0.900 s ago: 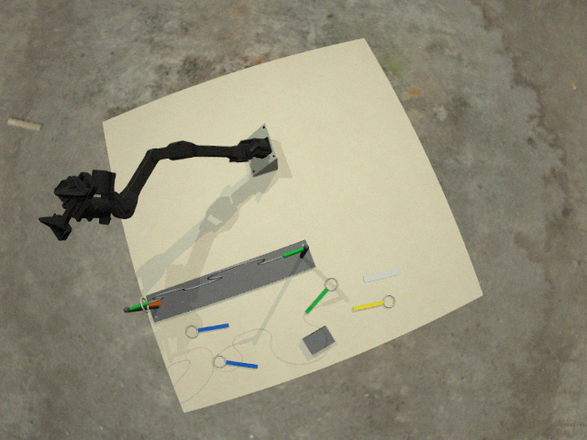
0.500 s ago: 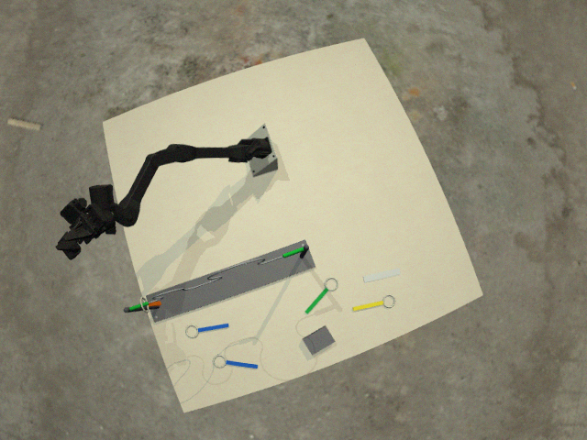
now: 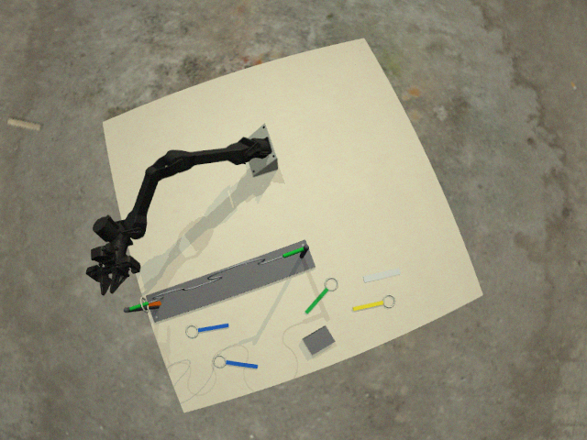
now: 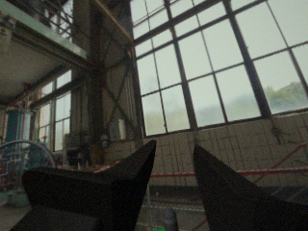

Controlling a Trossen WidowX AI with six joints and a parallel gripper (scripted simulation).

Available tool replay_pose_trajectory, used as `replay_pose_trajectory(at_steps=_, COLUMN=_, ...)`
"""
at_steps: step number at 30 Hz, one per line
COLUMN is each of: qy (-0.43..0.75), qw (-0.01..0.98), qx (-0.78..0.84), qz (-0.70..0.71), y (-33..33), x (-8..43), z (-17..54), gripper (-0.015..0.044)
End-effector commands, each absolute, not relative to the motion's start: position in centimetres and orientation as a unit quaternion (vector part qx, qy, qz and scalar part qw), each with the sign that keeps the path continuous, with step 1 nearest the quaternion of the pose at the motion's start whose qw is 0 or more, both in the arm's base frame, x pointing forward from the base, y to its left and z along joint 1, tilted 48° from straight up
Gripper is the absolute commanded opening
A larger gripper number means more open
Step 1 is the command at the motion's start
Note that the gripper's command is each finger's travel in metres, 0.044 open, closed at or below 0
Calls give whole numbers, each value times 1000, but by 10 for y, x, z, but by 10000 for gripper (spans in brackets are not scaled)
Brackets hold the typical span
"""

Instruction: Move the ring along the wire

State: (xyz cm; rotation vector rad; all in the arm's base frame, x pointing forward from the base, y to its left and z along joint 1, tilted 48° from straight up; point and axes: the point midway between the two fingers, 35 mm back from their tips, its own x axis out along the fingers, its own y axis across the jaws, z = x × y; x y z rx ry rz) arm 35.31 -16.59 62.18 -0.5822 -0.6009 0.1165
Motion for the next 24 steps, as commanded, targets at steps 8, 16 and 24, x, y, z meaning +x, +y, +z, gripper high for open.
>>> replay_pose_trajectory(at_steps=8, qy=-93, qw=917, qx=-388, qz=22, y=-287, x=365, z=485, gripper=160)
replay_pose_trajectory(at_steps=16, qy=-15, qw=907, qx=-420, qz=38, y=-338, x=338, z=404, gripper=160)
replay_pose_trajectory(at_steps=24, qy=-15, qw=907, qx=-419, qz=37, y=-329, x=350, z=413, gripper=160)
